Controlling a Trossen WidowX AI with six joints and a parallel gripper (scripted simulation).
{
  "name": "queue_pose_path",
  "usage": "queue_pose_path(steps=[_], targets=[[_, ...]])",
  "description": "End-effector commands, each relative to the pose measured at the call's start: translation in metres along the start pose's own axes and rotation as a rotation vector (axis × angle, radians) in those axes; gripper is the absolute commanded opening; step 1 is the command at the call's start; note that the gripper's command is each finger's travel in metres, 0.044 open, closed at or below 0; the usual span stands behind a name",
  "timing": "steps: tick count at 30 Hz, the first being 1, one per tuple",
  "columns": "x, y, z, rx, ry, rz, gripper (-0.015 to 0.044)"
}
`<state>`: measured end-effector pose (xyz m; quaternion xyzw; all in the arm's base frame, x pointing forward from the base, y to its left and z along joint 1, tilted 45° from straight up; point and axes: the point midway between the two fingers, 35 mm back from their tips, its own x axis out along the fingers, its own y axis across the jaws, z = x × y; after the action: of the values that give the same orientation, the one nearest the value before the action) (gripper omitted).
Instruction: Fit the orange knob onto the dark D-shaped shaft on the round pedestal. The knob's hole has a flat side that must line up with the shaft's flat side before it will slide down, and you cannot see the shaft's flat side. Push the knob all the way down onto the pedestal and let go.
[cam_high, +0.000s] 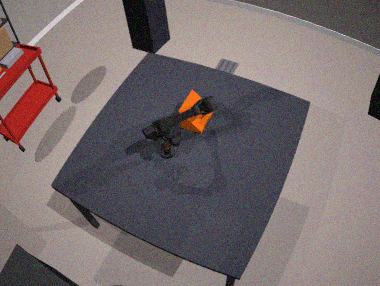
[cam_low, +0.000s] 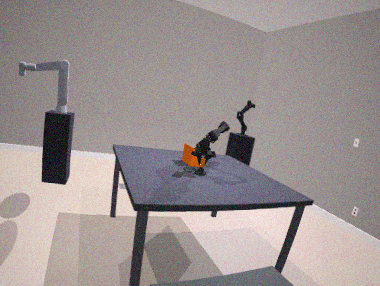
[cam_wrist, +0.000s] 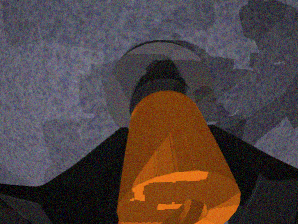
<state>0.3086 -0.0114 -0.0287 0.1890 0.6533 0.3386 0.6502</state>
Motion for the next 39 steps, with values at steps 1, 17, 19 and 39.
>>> queue_pose_path(steps=[1, 17, 19, 39], targets=[[-0.0028, 0.0011, -0.0005, 0.003, -0.002, 0.004, 0.0000], [-0.0014, -0.0004, 0.0008, -0.207, -0.002, 0.003, 0.0000], [-0.0014, -0.0001, 0.0002, -0.207, -0.002, 0.003, 0.0000], [-0.0040, -0.0001, 0.0010, -0.207, -0.002, 0.003, 0.0000]])
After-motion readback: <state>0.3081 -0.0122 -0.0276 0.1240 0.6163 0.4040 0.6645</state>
